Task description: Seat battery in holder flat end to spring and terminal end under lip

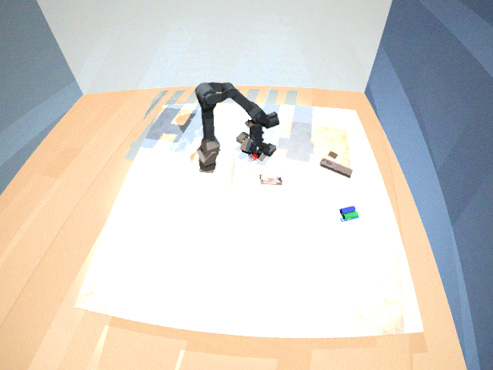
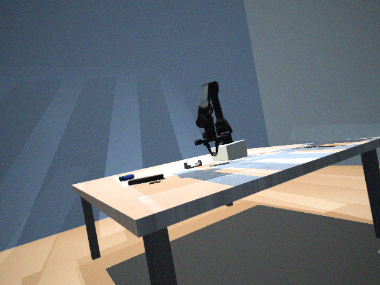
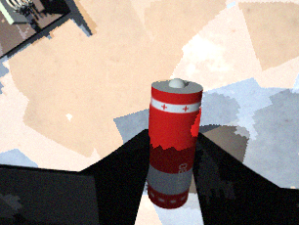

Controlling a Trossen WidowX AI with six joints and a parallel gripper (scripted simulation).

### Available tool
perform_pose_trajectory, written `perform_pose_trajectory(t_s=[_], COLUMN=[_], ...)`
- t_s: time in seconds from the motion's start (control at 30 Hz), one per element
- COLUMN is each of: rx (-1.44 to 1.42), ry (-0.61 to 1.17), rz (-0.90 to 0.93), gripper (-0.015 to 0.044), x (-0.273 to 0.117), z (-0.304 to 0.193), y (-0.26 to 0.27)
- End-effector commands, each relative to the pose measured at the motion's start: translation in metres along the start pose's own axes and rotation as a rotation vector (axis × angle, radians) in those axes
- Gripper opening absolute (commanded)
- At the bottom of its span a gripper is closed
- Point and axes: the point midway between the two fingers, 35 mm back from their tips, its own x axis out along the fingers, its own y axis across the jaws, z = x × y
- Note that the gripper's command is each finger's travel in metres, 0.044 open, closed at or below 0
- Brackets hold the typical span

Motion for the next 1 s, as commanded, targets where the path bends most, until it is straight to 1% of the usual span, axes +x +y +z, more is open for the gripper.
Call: perform_pose_trajectory(t_s=[0.0, 0.97], rx=[-0.002, -1.12], ry=[-0.004, -0.007], rz=[0.0, -0.001], gripper=[0.0083, 0.0083], x=[-0.006, -0.021], z=[0.001, 0.02], y=[0.0, 0.071])
